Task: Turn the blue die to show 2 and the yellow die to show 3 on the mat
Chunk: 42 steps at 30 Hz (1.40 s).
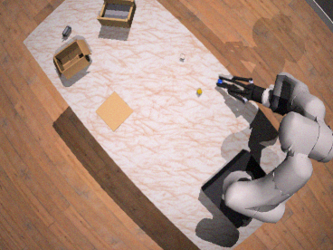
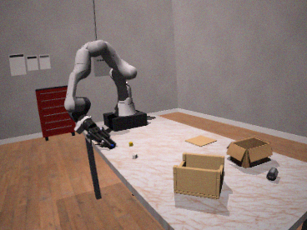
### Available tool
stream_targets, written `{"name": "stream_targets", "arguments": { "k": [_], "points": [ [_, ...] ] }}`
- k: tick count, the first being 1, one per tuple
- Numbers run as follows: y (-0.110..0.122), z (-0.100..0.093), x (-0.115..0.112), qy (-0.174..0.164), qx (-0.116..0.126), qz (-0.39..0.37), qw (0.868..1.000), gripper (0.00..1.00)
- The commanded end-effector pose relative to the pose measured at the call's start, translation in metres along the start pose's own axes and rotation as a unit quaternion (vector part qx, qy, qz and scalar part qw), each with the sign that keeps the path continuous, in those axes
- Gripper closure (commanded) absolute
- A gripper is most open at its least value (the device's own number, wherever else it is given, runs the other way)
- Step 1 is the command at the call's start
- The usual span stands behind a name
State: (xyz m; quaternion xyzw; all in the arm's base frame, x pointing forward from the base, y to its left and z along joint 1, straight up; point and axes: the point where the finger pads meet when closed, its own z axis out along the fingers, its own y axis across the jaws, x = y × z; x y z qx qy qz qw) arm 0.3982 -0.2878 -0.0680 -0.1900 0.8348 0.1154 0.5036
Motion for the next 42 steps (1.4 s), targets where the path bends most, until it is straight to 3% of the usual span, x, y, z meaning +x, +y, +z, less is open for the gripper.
{"name": "stream_targets", "arguments": {
  "k": [1,9,21,31,42],
  "points": [
    [-0.001,0.000,0.001,0.001,0.001,-0.002,1.000,0.71],
    [-0.001,-0.007,0.001,0.001,0.001,-0.002,1.000,0.71],
    [-0.001,-0.047,0.001,0.001,0.001,-0.002,1.000,0.71],
    [-0.001,-0.050,0.000,0.001,0.001,-0.002,1.000,0.71],
    [-0.001,-0.066,-0.030,0.001,0.001,-0.002,1.000,0.71]
  ]
}}
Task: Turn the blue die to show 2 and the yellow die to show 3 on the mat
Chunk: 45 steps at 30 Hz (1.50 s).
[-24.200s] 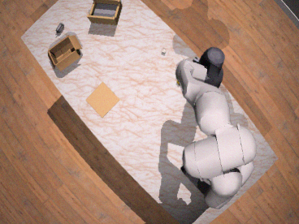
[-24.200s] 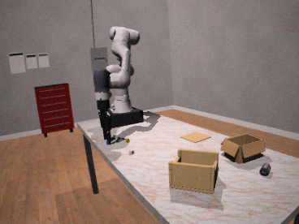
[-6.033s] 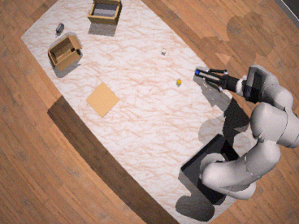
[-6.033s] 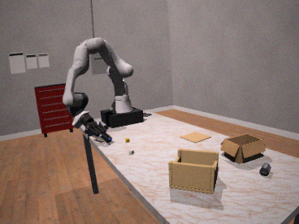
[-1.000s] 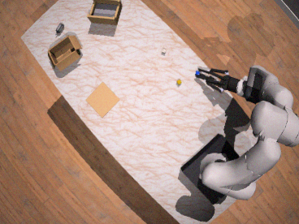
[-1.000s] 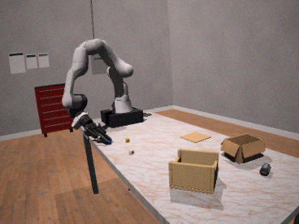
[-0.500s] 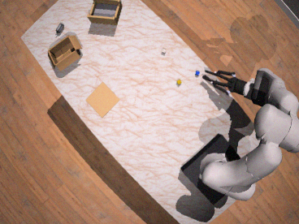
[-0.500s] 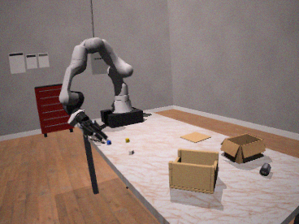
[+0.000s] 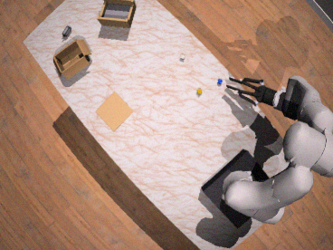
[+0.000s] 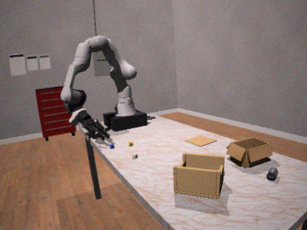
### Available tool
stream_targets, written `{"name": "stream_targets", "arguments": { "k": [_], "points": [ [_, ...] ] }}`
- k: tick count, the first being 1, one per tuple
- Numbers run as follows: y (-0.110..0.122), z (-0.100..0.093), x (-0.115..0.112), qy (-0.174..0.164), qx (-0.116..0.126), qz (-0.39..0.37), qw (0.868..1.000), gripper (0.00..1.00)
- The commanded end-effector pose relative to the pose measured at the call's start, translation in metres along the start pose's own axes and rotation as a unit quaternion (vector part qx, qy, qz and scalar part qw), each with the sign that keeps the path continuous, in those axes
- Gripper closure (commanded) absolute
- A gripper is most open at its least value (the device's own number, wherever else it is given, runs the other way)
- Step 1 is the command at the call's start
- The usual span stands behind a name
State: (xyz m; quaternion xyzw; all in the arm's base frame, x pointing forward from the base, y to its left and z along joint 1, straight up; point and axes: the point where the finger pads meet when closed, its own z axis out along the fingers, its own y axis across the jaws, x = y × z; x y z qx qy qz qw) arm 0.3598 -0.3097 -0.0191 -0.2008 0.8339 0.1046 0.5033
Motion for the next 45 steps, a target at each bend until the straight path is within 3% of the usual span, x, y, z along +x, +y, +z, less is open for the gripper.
{"name": "stream_targets", "arguments": {
  "k": [1,8,18,21,24,33,35,38,45],
  "points": [
    [0.002,-0.004,-0.007,-0.002,-0.002,0.013,1.000,0.71],
    [0.001,-0.015,-0.027,-0.002,-0.002,0.013,1.000,0.71],
    [0.001,-0.015,-0.031,0.012,-0.002,0.013,1.000,0.71],
    [0.000,-0.012,-0.037,0.057,0.002,0.011,0.998,0.71],
    [-0.001,-0.007,-0.047,0.126,0.002,0.010,0.992,0.71],
    [-0.002,-0.001,-0.057,0.201,0.001,0.009,0.980,0.71],
    [-0.002,-0.001,-0.057,0.201,0.001,0.009,0.980,0.71],
    [0.001,0.002,-0.061,0.241,-0.004,0.012,0.971,0.71],
    [0.002,0.005,-0.066,0.285,-0.008,0.013,0.958,0.71]
  ]
}}
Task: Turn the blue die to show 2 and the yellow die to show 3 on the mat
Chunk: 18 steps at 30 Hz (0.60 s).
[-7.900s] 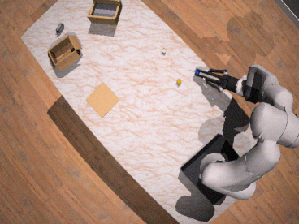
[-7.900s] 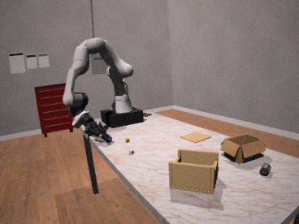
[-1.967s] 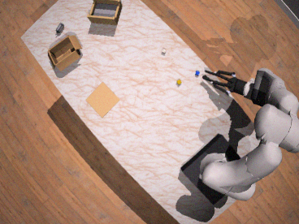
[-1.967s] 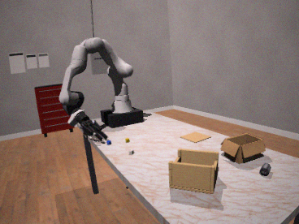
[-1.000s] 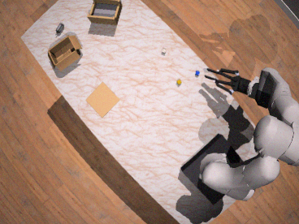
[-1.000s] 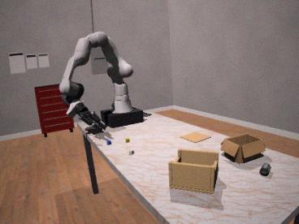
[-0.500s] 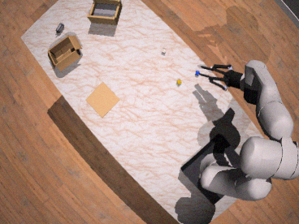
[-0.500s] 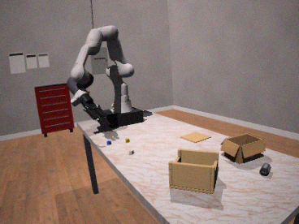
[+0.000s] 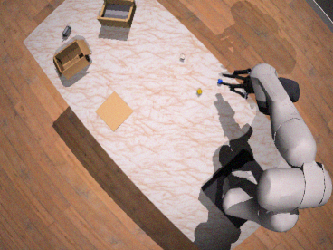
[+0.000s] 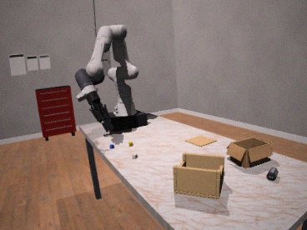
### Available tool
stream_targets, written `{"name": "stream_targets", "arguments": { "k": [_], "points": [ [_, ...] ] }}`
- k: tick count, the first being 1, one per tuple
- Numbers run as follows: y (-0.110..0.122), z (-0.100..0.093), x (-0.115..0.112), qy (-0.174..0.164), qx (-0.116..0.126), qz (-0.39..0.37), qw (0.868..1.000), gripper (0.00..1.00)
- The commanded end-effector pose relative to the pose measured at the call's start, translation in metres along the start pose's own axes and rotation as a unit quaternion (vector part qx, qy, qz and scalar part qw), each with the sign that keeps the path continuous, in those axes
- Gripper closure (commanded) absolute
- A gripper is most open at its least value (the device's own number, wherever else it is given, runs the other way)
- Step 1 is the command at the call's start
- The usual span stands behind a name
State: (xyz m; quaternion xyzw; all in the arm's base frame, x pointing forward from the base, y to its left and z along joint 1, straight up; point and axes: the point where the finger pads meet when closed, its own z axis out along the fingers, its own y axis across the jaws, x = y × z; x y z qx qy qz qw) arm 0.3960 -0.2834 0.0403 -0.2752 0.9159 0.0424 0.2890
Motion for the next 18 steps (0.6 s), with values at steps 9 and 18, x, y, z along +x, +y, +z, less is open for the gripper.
{"name": "stream_targets", "arguments": {
  "k": [9,18],
  "points": [
    [-0.005,-0.002,0.000,0.104,-0.010,0.068,0.992,0.71],
    [-0.006,-0.001,-0.006,0.148,-0.012,0.067,0.987,0.71]
  ]
}}
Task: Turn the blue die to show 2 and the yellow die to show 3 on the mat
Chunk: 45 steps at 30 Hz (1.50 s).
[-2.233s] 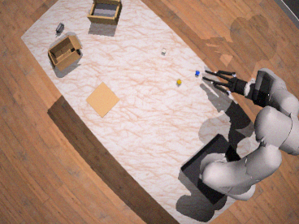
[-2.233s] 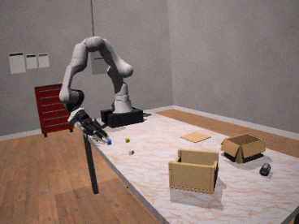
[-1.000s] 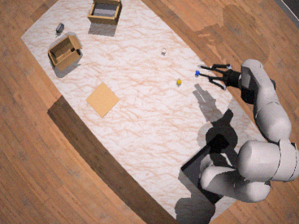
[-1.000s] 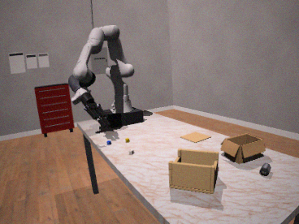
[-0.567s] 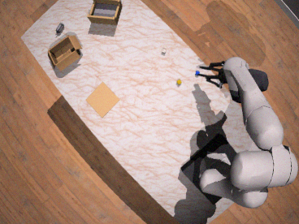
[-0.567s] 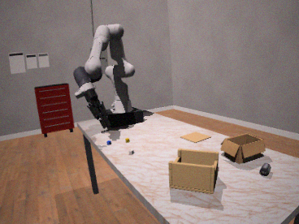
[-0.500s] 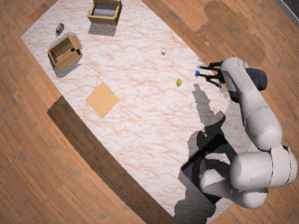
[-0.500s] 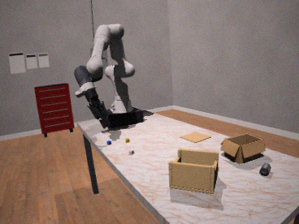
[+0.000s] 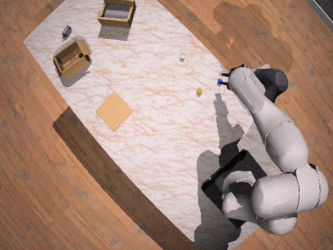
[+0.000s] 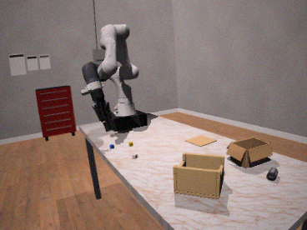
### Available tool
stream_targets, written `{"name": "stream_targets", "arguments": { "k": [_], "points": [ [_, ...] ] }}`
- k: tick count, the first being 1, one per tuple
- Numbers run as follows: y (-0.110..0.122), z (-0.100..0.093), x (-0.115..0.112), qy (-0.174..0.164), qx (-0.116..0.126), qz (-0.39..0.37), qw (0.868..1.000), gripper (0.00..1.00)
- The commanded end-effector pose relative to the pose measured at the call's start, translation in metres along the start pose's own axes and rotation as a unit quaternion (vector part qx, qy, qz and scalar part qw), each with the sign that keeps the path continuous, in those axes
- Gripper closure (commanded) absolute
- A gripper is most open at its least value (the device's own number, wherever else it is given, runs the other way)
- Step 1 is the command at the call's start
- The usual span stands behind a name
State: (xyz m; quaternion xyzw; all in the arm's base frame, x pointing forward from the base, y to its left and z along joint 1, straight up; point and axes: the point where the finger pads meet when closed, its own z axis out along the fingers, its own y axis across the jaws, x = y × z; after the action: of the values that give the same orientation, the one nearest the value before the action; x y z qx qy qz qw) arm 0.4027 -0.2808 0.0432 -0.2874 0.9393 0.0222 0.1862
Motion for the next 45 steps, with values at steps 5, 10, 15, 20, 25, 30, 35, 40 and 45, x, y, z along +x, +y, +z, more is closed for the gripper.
{"name": "stream_targets", "arguments": {
  "k": [5,10,15,20,25,30,35,40,45],
  "points": [
    [-0.006,-0.003,-0.002,0.060,-0.009,0.073,0.995,0.71],
    [-0.006,-0.004,-0.006,0.088,-0.012,0.073,0.993,0.71],
    [-0.007,-0.005,-0.008,0.109,-0.012,0.073,0.991,0.71],
    [-0.008,-0.006,-0.012,0.129,-0.013,0.072,0.989,0.71],
    [-0.008,-0.007,-0.018,0.159,-0.018,0.072,0.985,0.71],
    [-0.008,-0.009,-0.021,0.180,-0.018,0.072,0.981,0.71],
    [-0.009,-0.009,-0.021,0.187,-0.017,0.072,0.980,0.00],
    [-0.009,-0.009,-0.021,0.187,-0.017,0.072,0.980,0.00],
    [-0.009,-0.009,-0.021,0.187,-0.017,0.073,0.980,0.00]
  ]
}}
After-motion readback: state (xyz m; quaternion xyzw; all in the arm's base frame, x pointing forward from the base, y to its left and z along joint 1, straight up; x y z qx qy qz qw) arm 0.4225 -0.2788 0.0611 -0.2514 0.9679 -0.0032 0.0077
